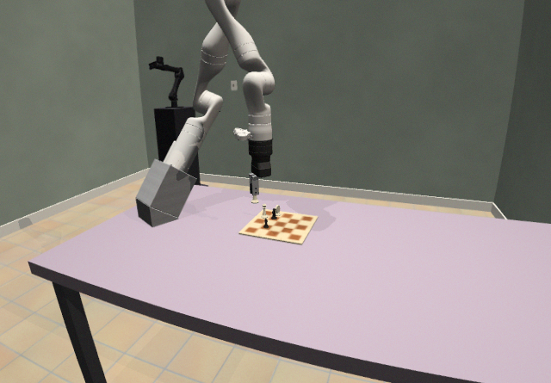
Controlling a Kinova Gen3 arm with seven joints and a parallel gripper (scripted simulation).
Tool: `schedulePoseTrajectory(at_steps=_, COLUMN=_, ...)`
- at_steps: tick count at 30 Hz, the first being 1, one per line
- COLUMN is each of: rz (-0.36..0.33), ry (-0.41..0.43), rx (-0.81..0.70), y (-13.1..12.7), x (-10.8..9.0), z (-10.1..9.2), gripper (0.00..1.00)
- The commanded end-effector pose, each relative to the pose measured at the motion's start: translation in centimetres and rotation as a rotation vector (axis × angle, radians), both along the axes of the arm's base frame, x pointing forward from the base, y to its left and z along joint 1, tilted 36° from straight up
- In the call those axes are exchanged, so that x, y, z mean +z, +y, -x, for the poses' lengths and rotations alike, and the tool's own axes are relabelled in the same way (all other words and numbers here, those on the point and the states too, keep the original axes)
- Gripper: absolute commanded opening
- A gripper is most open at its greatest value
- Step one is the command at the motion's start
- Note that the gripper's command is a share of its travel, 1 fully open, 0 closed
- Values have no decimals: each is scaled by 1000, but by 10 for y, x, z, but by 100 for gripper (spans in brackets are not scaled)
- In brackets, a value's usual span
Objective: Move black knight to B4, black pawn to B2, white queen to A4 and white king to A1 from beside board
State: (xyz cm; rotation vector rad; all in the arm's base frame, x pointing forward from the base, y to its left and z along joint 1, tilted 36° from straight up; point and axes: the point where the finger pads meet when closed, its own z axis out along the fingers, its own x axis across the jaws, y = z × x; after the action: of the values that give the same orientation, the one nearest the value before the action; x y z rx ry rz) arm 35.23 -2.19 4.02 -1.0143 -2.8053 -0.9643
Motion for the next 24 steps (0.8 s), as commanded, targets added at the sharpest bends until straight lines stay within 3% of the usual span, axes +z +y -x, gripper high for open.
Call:
schedulePoseTrajectory(at_steps=1, rz=1, ry=-4, rx=6, y=-7, x=-4, z=2, gripper=0)
schedulePoseTrajectory(at_steps=24, rz=1, ry=-7, rx=10, y=-5, x=-7, z=1, gripper=0)
